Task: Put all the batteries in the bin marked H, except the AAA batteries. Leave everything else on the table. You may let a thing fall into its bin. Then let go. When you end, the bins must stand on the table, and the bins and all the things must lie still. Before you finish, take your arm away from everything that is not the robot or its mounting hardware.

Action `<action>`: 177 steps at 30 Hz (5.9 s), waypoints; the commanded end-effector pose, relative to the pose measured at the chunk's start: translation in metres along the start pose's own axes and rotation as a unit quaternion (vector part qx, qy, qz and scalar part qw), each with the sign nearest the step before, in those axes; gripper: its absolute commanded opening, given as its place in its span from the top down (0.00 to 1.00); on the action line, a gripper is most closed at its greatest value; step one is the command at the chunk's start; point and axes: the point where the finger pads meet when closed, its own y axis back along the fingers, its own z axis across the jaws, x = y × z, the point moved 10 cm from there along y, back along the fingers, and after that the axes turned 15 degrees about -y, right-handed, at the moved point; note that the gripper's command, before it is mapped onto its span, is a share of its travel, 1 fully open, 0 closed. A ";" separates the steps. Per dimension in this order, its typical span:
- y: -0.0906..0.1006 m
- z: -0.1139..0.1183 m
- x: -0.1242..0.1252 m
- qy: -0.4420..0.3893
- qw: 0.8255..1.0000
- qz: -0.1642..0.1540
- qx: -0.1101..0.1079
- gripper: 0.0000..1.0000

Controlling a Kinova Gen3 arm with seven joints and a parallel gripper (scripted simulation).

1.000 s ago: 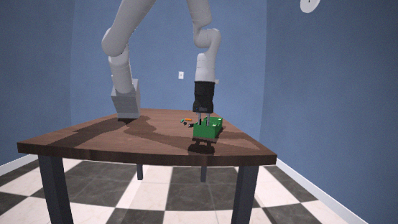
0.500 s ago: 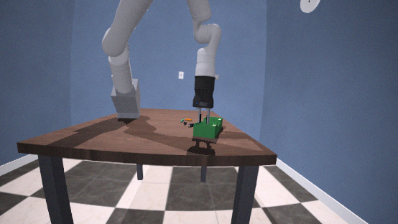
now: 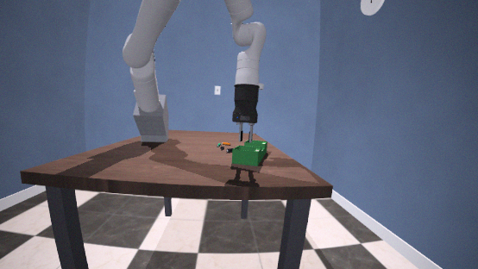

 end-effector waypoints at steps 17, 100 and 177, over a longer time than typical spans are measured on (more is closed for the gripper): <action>0.002 0.001 0.001 0.001 1.000 0.002 -0.001 0.40; -0.010 -0.119 0.110 -0.288 0.958 0.002 0.000 0.40; -0.066 -0.119 0.112 -0.286 0.958 0.002 0.000 0.69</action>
